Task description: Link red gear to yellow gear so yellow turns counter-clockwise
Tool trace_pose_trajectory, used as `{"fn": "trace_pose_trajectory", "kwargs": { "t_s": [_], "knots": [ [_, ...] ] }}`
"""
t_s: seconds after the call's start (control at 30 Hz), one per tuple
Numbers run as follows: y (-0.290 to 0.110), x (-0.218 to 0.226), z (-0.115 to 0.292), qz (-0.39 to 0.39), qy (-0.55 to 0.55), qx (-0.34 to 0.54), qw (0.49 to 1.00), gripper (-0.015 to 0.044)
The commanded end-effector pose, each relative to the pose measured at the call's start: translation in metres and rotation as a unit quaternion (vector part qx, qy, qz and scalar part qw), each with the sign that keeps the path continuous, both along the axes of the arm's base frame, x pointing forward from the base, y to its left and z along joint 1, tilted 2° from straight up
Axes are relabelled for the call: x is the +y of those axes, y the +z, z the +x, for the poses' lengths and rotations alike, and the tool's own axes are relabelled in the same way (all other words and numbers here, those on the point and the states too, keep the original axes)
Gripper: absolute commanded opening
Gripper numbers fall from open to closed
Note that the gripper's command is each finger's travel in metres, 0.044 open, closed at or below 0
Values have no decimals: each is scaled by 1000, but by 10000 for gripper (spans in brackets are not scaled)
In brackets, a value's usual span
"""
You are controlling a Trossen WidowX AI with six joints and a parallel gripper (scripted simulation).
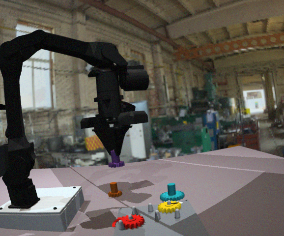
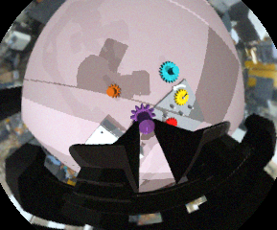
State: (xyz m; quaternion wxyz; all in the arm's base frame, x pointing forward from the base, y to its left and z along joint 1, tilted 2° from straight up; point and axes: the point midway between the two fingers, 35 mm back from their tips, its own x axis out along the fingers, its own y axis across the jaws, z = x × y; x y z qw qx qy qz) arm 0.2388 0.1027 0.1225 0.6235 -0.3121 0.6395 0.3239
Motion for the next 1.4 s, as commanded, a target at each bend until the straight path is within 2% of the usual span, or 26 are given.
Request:
{"fn": "trace_pose_trajectory", "kwargs": {
  "t_s": [0.0, 0.43, 1.37],
  "knots": [
    [12, -1, 0, 3, 2, -5, 1000, 0],
    [36, -4, -4, 2, 2, -5, 1000, 0],
    [-15, -52, 27, 0, 2, -6, 1000, 0]
  ]
}}
